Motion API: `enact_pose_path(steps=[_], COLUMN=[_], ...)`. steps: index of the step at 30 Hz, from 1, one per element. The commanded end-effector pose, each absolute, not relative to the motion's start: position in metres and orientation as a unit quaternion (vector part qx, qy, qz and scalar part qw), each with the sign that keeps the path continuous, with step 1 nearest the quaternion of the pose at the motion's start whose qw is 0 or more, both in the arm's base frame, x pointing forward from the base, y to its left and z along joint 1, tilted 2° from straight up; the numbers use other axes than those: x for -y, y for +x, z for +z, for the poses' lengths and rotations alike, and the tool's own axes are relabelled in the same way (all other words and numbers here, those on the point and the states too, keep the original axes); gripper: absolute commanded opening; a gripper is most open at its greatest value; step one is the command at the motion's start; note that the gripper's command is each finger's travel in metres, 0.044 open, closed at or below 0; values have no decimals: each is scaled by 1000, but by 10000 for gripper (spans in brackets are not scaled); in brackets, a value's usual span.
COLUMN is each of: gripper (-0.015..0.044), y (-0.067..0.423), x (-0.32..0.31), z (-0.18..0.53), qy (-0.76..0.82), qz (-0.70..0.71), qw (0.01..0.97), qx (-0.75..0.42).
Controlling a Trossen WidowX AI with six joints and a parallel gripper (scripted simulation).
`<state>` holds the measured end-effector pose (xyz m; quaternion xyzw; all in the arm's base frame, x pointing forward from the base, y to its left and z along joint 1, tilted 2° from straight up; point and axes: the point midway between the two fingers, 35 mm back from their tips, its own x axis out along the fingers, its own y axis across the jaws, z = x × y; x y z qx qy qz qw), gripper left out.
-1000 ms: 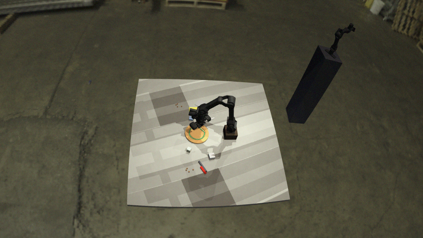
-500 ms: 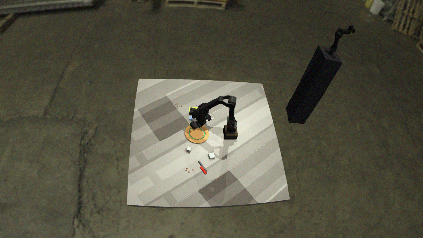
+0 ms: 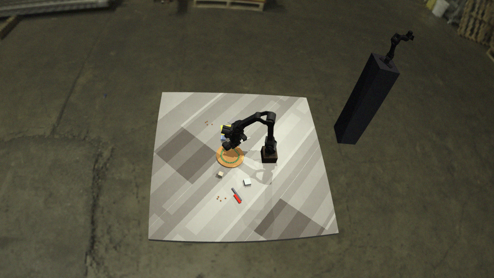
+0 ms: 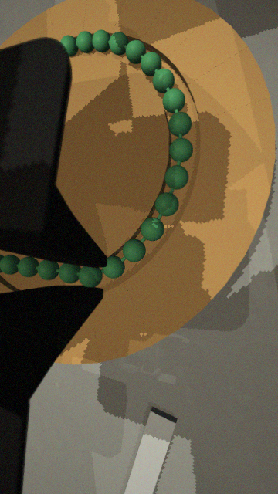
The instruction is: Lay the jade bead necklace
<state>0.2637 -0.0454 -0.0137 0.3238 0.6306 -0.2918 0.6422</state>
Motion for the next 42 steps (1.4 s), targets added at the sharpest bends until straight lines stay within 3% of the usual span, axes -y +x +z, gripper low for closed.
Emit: enact_pose_path(steps=[1, 2, 19, 38, 42], gripper=[0, 0, 440, 440, 335], y=[261, 261, 262, 262, 253], x=[45, 45, 45, 45, 33], z=[-18, -18, -14, -10, 1], qy=[322, 322, 323, 322, 314], qz=[-292, -292, -292, -292, -283], qw=[639, 639, 640, 639, 643], qx=[-634, -634, -633, -634, -638])
